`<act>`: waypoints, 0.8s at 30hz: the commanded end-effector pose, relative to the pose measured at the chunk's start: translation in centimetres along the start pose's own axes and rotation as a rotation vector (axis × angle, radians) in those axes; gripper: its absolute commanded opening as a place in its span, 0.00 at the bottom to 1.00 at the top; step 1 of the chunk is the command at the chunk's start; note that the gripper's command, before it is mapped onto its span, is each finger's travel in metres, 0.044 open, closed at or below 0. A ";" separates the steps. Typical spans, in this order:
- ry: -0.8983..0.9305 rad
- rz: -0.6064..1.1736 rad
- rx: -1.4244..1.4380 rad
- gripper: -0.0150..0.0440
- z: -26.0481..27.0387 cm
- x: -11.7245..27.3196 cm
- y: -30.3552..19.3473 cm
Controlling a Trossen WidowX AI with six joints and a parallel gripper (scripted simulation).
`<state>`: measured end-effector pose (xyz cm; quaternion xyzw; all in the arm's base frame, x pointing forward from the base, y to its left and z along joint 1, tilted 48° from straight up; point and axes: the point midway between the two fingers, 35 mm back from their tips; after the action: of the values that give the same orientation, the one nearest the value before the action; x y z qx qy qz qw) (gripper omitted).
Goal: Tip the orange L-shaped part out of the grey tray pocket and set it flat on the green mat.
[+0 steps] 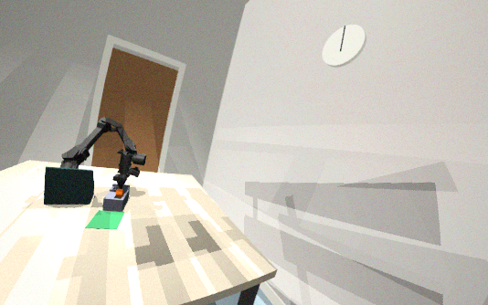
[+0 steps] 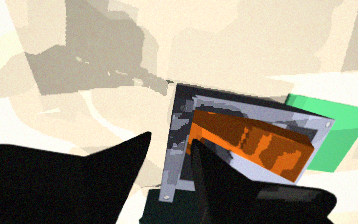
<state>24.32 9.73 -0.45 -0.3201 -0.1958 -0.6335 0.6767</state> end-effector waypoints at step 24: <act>0.005 -0.023 0.001 0.56 -0.9 7.4 0.1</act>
<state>25.21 3.72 3.92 -0.3150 -0.1991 -0.6408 0.6712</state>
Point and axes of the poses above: the point midway between the two fingers, 35 mm back from their tips, its own x axis back along the fingers, its own z axis across the jaws, y = z × x, and after that the axes turned 2 degrees about -x, right-handed
